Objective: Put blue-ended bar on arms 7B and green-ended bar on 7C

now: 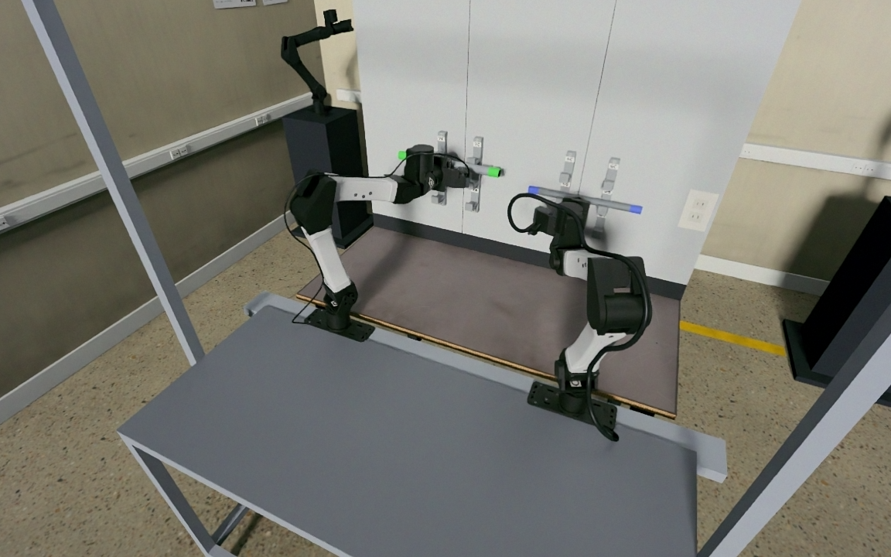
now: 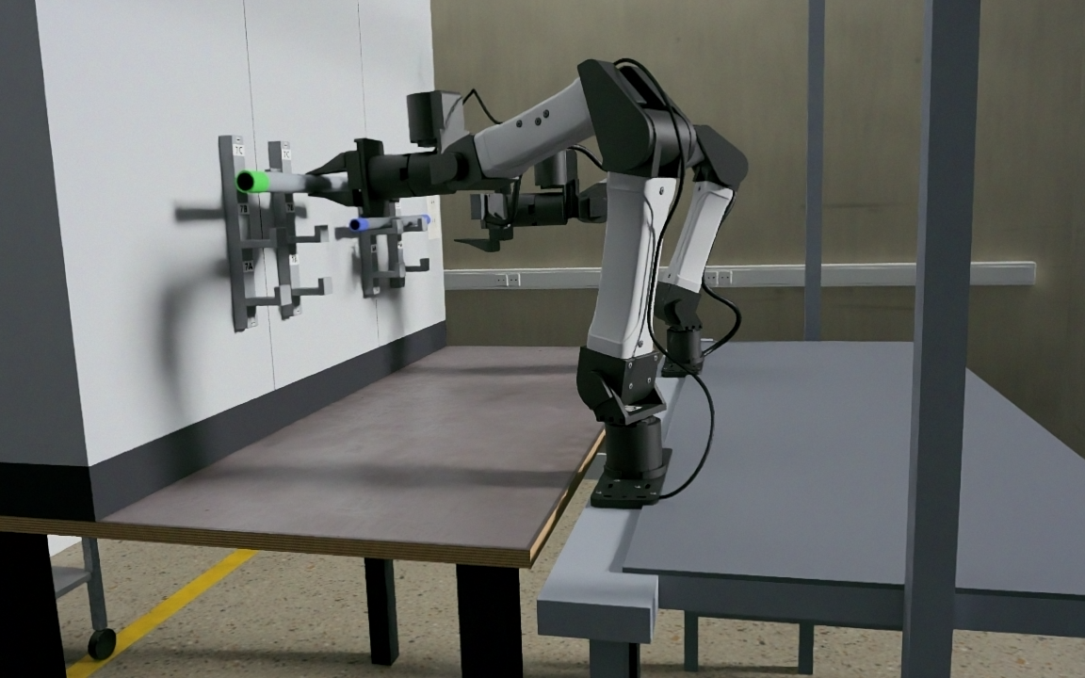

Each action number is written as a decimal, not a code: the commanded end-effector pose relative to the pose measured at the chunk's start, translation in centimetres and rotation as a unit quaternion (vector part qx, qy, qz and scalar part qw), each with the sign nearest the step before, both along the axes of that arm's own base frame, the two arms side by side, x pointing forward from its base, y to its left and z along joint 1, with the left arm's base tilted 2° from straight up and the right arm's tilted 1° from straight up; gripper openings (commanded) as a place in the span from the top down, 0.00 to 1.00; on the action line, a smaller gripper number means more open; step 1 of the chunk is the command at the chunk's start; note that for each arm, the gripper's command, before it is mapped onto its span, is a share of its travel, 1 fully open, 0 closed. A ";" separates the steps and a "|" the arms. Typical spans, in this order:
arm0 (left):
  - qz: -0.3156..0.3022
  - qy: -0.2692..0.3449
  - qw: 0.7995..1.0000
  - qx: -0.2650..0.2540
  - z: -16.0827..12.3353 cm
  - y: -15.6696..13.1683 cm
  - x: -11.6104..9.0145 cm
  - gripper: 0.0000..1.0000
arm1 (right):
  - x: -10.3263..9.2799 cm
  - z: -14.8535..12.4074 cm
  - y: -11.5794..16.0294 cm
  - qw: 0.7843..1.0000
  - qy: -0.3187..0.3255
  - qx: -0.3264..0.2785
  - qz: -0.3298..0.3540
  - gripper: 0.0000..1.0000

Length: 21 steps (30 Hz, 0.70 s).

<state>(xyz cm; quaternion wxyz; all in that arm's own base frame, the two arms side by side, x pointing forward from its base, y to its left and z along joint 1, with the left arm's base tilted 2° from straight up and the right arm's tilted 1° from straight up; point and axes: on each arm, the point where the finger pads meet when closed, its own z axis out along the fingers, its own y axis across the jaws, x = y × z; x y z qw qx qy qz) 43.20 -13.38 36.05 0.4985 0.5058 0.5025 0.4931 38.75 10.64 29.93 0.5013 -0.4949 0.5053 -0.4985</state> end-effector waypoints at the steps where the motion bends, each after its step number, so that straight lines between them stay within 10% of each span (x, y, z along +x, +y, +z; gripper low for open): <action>1: 0.003 -0.022 1.000 -0.008 2.7 0.2 -0.5 1.00 | 0.0 -0.3 0.1 1.000 -0.005 -0.002 -0.003 0.00; 21: 0.003 -0.022 1.000 -0.008 4.2 0.1 -0.6 1.00 | 0.0 -0.3 0.1 1.000 -0.005 -0.002 -0.003 0.00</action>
